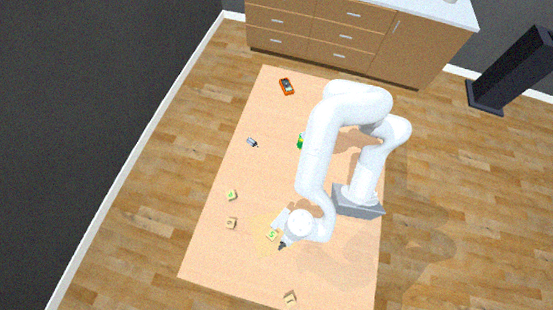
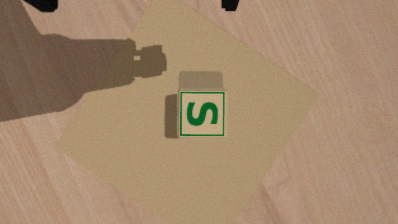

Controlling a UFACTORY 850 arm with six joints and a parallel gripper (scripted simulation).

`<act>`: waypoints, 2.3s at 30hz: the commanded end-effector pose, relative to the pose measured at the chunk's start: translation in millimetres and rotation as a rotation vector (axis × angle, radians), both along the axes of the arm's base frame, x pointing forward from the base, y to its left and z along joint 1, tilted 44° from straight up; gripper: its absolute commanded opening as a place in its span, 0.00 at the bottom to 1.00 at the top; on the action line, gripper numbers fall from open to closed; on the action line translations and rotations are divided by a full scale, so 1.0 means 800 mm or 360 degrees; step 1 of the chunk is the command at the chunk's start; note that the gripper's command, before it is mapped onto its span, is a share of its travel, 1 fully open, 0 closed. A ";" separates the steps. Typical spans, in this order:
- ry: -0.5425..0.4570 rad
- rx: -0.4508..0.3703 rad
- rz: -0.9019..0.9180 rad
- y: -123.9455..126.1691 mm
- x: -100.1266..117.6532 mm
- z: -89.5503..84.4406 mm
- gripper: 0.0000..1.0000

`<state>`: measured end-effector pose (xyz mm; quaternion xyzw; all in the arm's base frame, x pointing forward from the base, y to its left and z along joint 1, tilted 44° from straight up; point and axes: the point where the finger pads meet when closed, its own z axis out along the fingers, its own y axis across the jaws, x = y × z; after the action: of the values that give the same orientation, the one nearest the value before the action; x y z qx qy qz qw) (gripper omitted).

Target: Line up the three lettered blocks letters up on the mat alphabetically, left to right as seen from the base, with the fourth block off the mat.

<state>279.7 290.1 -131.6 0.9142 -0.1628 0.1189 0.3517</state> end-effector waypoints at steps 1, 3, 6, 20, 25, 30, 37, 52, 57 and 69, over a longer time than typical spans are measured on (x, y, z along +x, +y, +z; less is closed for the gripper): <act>-0.0002 0.0003 0.0001 0.002 0.001 0.000 1.00; -0.0002 0.0003 0.0001 0.002 0.001 0.000 1.00; -0.0002 0.0003 0.0001 0.002 0.001 0.000 1.00; 0.0014 0.0029 0.0012 -0.025 0.193 0.065 1.00; 0.0008 0.0021 0.0009 -0.052 0.257 0.093 1.00; 0.0001 0.0008 0.0004 -0.079 0.305 0.116 1.00; -0.0003 0.0002 0.0001 -0.090 0.322 0.126 1.00; -0.0003 0.0002 0.0001 -0.090 0.322 0.126 1.00; -0.0003 0.0002 0.0001 -0.090 0.322 0.126 1.00; -0.0003 0.0002 0.0001 -0.090 0.322 0.126 1.00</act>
<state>537.0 216.9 -31.7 0.9142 -0.1628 0.1189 0.3517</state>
